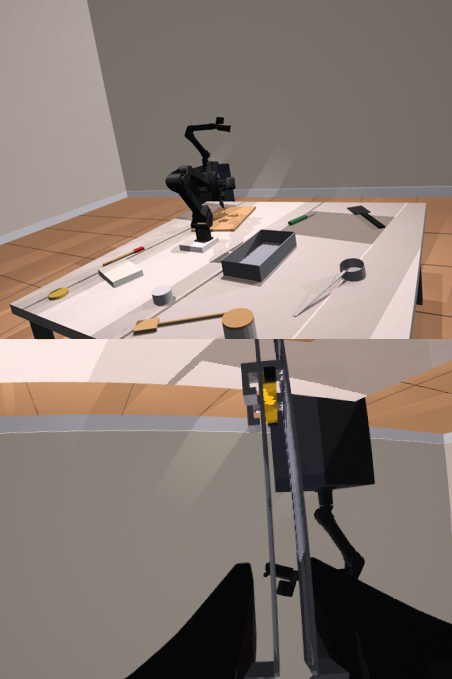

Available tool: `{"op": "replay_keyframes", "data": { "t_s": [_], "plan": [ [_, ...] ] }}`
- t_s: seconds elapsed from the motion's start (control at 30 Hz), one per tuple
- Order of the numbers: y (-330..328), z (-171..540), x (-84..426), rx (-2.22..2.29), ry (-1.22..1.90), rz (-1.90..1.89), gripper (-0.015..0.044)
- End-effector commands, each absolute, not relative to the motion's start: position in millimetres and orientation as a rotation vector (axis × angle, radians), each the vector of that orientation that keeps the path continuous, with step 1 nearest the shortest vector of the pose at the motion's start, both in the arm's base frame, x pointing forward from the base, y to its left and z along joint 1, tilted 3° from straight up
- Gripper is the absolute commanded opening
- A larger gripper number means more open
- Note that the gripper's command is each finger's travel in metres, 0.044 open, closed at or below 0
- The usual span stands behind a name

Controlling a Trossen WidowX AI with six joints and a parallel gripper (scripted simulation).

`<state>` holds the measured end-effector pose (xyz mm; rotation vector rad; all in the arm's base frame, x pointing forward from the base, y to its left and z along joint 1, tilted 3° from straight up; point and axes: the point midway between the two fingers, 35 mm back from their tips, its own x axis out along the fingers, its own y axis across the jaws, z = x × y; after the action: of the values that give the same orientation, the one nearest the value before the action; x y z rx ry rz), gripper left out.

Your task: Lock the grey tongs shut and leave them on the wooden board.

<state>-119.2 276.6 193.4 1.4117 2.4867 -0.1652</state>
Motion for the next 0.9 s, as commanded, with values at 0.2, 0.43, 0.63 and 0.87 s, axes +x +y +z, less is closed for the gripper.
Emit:
{"op": "replay_keyframes", "data": {
  "t_s": [0.2,0.43,0.63,0.87],
  "plan": [
    [286,195,-123,1.373,2.417,-0.255,-0.0150],
    [295,194,-127,1.328,2.326,-0.343,-0.0150],
    [301,193,-129,1.288,2.245,-0.411,-0.0150],
    [306,192,-132,1.236,2.149,-0.478,-0.0150]
  ]
}}
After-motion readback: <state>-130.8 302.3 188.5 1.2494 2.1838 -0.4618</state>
